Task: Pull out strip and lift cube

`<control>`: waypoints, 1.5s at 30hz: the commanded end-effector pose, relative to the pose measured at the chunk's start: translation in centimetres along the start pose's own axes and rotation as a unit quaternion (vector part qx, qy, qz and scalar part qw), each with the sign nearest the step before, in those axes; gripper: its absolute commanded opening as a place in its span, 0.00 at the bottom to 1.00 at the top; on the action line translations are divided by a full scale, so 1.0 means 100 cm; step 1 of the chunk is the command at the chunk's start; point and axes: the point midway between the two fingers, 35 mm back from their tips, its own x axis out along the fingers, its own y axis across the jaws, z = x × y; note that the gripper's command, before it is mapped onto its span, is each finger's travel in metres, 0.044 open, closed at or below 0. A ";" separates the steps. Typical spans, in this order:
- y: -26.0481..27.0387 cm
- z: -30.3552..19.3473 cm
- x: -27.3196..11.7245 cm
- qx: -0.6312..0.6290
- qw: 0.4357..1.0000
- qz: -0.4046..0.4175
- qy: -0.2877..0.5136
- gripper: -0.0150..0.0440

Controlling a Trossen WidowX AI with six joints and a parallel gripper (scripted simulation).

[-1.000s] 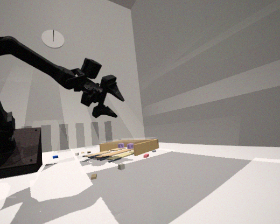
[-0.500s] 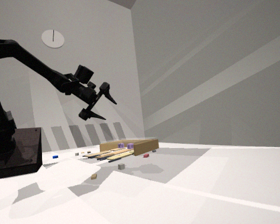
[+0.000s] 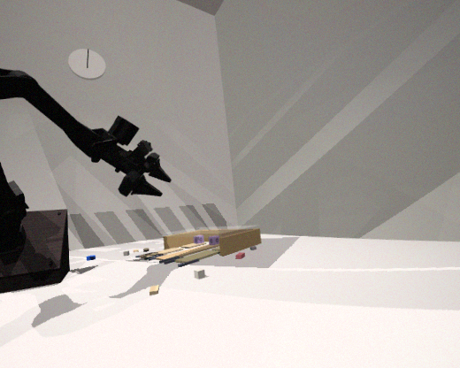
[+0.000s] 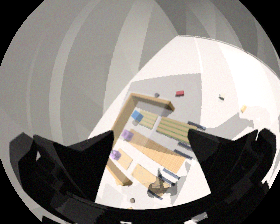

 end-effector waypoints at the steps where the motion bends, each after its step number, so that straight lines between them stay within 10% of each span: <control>1: 0.011 -0.066 -0.031 -0.400 0.913 0.077 0.024 0.93; 38: 0.011 -0.070 -0.034 -0.426 0.901 0.082 0.023 0.93; 45: 0.016 -0.074 0.010 -0.474 0.870 0.035 0.126 0.62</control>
